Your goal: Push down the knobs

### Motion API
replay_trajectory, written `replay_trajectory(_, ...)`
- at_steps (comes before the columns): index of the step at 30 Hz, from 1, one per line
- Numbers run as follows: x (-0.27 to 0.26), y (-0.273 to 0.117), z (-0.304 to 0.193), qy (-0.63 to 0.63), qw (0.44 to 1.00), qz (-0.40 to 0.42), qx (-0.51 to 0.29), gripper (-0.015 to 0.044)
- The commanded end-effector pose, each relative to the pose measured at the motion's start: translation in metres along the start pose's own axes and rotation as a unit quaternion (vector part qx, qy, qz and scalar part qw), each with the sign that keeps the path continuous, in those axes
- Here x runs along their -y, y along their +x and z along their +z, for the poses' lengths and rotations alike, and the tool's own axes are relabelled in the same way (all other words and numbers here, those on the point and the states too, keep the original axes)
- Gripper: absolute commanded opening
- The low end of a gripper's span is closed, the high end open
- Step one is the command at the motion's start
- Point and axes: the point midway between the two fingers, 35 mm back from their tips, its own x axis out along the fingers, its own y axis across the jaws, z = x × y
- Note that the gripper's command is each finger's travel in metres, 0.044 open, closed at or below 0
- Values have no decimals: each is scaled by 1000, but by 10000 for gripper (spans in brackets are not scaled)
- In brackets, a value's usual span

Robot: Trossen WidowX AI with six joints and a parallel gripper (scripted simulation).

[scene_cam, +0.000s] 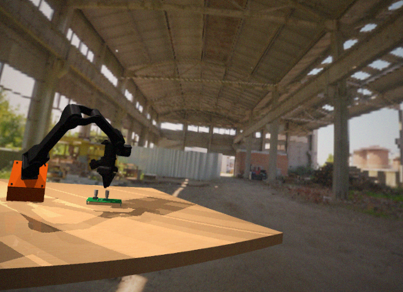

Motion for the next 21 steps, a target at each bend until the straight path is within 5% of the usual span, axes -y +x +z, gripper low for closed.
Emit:
replay_trajectory(1,-2,-8,39,8,1000,-3,8,341)
replay_trajectory(5,-13,-18,93,10,1000,-3,10,440)
replay_trajectory(9,-27,-22,137,-8,1000,-1,5,440)
replay_trajectory(21,-28,-22,139,-9,1000,-1,5,440)
